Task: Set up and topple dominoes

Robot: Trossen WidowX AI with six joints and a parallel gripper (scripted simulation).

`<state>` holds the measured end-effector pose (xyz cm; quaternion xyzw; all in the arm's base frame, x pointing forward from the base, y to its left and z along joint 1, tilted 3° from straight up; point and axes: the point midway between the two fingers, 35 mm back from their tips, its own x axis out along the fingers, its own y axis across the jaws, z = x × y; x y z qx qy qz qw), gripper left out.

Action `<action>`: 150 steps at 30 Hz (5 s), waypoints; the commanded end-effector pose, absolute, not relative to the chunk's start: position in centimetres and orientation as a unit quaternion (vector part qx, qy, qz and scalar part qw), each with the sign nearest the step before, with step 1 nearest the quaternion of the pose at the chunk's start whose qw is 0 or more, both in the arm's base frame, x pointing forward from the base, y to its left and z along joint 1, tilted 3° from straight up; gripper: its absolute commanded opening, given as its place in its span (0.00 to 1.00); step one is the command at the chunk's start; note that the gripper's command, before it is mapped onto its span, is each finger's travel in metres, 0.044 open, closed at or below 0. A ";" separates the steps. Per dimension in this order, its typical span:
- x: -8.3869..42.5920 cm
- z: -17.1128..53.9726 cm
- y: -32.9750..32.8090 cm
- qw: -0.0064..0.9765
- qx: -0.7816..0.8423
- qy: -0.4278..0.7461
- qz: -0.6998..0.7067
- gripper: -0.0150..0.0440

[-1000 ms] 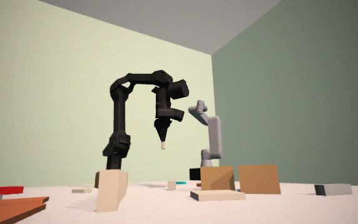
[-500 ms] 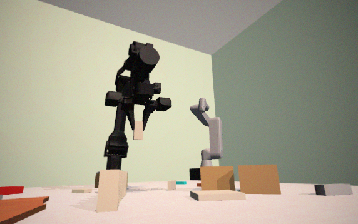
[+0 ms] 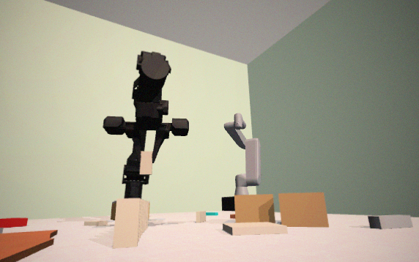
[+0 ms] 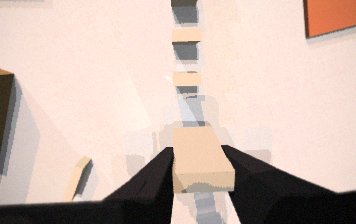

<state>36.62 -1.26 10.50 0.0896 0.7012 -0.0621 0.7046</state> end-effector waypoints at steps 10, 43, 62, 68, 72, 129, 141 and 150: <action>36.3 3.4 -0.9 0.697 0.091 0.708 -0.064 0.44; 35.7 0.2 -0.8 0.697 0.091 0.708 -0.064 1.00; 35.9 13.1 -1.3 0.698 0.089 0.708 -0.063 1.00; 33.0 10.8 -4.5 0.703 -0.007 0.711 0.033 1.00; 29.9 8.6 -6.7 0.695 -0.094 0.702 0.120 1.00; 23.9 -3.2 -9.0 0.661 -0.229 0.667 0.256 0.44; 23.9 -1.4 -9.0 0.661 -0.229 0.667 0.256 0.44; 23.6 9.9 -8.8 0.661 -0.229 0.667 0.256 0.44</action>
